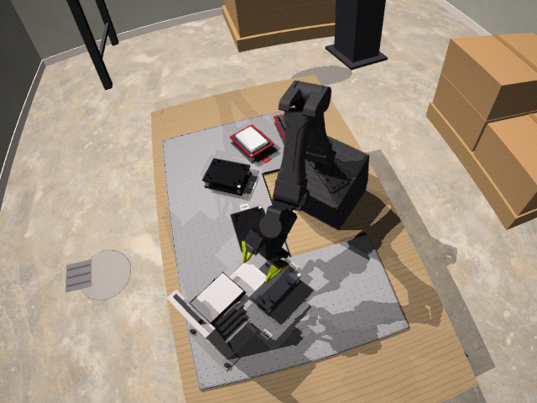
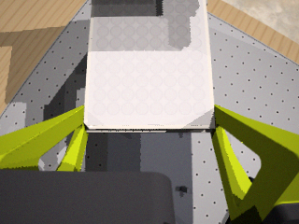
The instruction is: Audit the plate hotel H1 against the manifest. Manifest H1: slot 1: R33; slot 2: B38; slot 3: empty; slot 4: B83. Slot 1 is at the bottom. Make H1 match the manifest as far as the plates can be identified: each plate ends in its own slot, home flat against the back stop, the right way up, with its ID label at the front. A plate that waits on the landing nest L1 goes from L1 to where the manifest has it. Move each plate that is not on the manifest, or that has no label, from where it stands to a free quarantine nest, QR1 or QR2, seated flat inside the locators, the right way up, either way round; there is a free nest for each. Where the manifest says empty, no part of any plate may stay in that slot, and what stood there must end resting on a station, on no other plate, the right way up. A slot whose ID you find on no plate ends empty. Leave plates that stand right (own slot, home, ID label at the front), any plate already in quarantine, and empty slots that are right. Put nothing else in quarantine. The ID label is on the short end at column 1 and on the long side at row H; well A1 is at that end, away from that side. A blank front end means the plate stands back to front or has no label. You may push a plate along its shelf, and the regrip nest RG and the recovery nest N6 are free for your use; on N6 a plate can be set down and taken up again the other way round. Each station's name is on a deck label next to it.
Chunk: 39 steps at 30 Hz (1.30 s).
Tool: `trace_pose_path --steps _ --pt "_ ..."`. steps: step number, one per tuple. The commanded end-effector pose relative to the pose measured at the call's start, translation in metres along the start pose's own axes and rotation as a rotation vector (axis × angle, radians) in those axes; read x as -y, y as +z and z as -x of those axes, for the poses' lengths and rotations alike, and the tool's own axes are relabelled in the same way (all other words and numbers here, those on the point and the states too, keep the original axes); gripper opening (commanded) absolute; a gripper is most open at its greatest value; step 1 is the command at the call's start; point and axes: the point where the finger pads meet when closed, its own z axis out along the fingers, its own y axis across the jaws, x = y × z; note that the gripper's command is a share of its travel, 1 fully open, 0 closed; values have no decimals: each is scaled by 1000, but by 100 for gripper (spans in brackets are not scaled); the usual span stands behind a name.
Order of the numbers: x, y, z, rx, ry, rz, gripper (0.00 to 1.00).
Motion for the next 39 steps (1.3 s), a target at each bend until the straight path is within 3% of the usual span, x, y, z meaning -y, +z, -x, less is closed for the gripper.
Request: trace_pose_path --steps 1,39 --pt "-2 -8 0 16 5 2 86" --pt "-1 -40 -32 17 6 3 86"
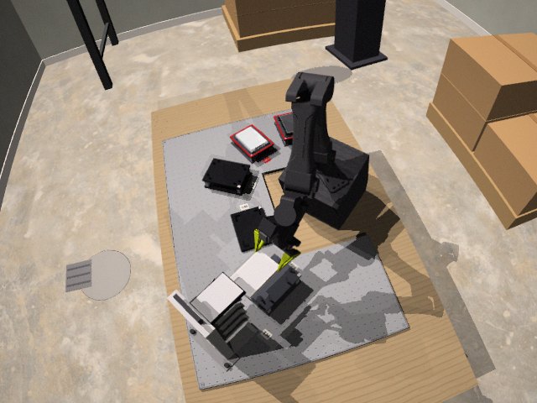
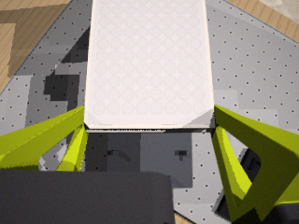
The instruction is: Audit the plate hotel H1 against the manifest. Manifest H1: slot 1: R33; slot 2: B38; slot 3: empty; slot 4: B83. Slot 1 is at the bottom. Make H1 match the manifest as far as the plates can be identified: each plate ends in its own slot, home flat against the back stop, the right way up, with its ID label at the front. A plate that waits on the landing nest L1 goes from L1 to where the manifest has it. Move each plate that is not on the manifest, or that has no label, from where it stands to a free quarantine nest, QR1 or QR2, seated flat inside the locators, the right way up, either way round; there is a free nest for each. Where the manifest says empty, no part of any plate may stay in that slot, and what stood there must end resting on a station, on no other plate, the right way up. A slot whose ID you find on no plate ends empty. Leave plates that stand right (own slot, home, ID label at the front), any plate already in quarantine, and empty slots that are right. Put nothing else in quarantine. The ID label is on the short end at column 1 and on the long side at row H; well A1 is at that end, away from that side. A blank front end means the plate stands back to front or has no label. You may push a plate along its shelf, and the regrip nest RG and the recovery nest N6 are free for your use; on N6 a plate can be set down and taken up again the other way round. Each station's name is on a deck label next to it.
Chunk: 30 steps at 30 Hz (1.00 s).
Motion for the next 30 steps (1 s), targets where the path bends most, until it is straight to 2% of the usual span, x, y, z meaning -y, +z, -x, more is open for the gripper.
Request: trace_pose_path --steps 1,3,6,17,19,20,21,25,26,27,30 --pt "-1 -7 3 26 9 0 86" --pt "-2 -8 8 37 11 3 86" --pt "0 -10 -3 19 6 -2 86" --pt "0 -20 -16 10 3 -4 86" --pt "0 -20 -16 10 3 -4 86" --pt "-2 -21 -9 28 10 1 86" --pt "0 -22 -15 18 6 -2 86" --pt "0 -26 -22 8 2 -5 86" --pt "-1 -25 -17 32 12 2 86" --pt "1 -18 -29 -1 -2 -9 86" --pt "3 -15 -32 -1 -1 -16 86"
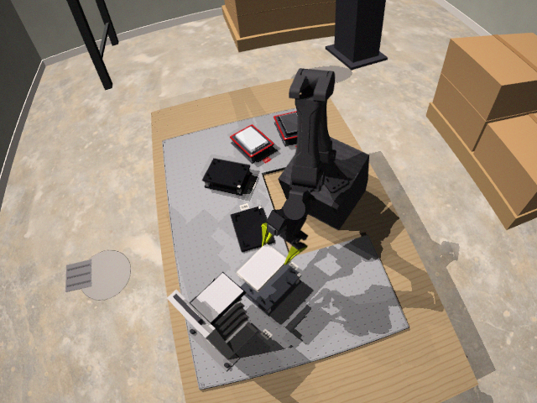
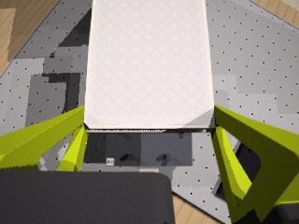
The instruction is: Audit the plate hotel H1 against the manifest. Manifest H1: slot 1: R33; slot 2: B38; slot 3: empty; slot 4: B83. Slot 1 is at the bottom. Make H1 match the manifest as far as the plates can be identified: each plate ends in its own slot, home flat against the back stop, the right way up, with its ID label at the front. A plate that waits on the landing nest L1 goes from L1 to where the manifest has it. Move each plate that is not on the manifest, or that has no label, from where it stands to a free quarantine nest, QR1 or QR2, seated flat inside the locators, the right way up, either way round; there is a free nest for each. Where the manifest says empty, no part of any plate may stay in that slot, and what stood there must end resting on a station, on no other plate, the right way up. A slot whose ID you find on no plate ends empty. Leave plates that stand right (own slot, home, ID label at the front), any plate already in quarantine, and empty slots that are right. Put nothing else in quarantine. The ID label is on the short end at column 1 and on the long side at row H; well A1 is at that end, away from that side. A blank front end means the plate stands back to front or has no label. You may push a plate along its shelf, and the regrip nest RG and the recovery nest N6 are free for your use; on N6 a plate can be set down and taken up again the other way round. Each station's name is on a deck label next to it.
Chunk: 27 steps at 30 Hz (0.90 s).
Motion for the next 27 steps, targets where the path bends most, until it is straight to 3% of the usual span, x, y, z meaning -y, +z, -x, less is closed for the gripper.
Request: trace_pose_path --steps 1,6,7,9,27 --pt "3 4 -7 1 1 -15 86" --pt "4 7 -7 7 4 -16 86" --pt "3 6 1 27 12 -12 86" --pt "6 9 -12 1 2 -21 86" --pt "6 22 -27 -1 1 -15 86"
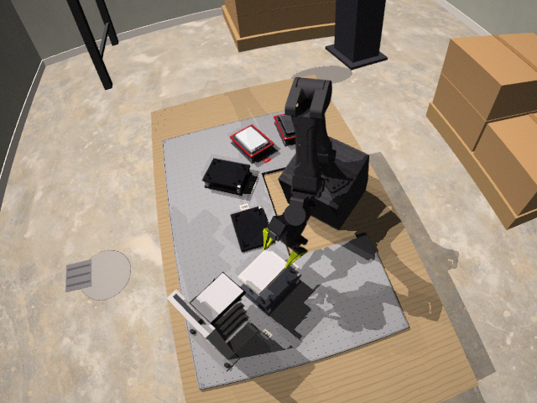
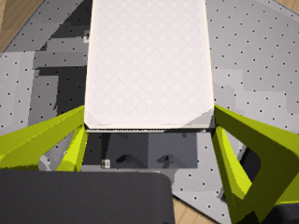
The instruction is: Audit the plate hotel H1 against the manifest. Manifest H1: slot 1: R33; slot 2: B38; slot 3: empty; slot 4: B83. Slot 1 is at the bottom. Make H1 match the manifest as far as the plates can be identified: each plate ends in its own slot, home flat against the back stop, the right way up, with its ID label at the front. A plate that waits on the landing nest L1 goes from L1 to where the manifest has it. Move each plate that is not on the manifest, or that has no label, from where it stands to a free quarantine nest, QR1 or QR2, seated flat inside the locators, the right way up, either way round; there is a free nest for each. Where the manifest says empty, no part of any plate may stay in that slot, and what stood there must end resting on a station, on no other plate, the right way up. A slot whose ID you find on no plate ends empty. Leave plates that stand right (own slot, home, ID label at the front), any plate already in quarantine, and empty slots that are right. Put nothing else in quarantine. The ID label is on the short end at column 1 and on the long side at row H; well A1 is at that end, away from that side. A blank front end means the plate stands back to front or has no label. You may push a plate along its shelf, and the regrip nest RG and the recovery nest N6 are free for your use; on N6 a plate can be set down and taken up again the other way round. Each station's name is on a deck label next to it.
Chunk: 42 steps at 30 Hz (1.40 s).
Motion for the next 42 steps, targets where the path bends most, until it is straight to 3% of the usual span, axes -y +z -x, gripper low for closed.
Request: trace_pose_path --steps 1,14,42 --pt "6 3 -7 -3 1 -12 86" --pt "4 12 -11 8 6 -10 86" --pt "6 28 -36 -4 0 -11 86"
